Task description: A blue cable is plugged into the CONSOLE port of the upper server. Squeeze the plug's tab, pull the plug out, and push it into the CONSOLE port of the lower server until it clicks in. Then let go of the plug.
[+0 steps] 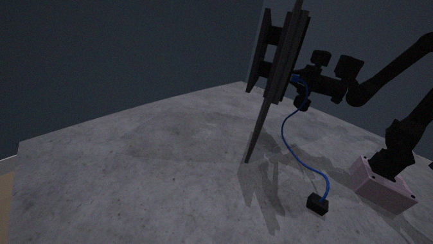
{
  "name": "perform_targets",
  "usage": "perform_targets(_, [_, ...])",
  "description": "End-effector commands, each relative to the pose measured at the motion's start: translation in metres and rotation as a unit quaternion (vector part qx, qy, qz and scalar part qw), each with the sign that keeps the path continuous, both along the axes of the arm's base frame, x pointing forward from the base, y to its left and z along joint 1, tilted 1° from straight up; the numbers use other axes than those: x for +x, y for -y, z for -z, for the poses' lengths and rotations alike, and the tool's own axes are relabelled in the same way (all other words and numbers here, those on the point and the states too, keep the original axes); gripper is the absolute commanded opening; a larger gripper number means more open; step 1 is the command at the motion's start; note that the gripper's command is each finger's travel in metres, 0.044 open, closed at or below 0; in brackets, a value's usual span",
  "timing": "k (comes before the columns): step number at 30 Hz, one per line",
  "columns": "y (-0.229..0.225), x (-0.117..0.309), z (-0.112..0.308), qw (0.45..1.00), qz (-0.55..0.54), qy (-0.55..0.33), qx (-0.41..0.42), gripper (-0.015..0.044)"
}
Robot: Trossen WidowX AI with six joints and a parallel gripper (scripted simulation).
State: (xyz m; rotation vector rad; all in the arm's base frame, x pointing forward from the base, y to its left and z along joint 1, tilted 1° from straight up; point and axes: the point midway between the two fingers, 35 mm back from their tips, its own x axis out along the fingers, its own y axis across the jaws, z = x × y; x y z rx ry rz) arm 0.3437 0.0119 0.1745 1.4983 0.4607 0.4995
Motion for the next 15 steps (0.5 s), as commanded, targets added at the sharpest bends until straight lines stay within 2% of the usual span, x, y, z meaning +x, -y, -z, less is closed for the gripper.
perform_targets(1, [-0.0008, 0.003, -0.0023, 1.0, 0.002, 0.004, -0.001, 0.0])
perform_targets(15, [-0.0033, 0.0084, -0.0027, 1.0, 0.002, 0.004, 0.0, 0.0])
